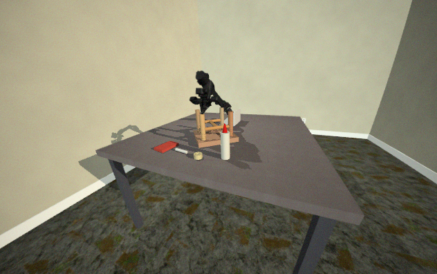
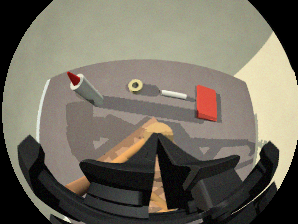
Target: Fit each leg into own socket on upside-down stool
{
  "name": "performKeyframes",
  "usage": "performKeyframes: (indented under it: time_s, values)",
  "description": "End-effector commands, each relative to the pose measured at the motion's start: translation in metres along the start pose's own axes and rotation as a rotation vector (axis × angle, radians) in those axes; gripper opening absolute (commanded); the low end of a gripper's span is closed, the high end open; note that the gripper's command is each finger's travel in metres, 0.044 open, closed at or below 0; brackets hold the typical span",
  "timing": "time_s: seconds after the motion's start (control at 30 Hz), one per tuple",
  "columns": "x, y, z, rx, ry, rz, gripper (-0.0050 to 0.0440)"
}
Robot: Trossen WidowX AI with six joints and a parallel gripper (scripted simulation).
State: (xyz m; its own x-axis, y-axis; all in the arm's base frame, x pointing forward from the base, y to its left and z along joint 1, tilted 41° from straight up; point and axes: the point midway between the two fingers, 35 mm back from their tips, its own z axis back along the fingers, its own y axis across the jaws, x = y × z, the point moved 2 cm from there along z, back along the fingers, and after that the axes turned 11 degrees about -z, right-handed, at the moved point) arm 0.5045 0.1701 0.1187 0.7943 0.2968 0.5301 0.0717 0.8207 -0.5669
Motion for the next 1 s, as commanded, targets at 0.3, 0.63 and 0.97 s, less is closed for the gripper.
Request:
performKeyframes:
  time_s: [0.3, 0.63, 0.97]
  values:
    - [-0.0123, -0.0066, -0.0197, -0.008, 0.047, 0.008, 0.0000]
    - [-0.0123, -0.0066, -0.0197, -0.008, 0.047, 0.008, 0.0000]
    - [-0.0053, -0.0041, -0.0101, -0.007, 0.036, 0.006, 0.0000]
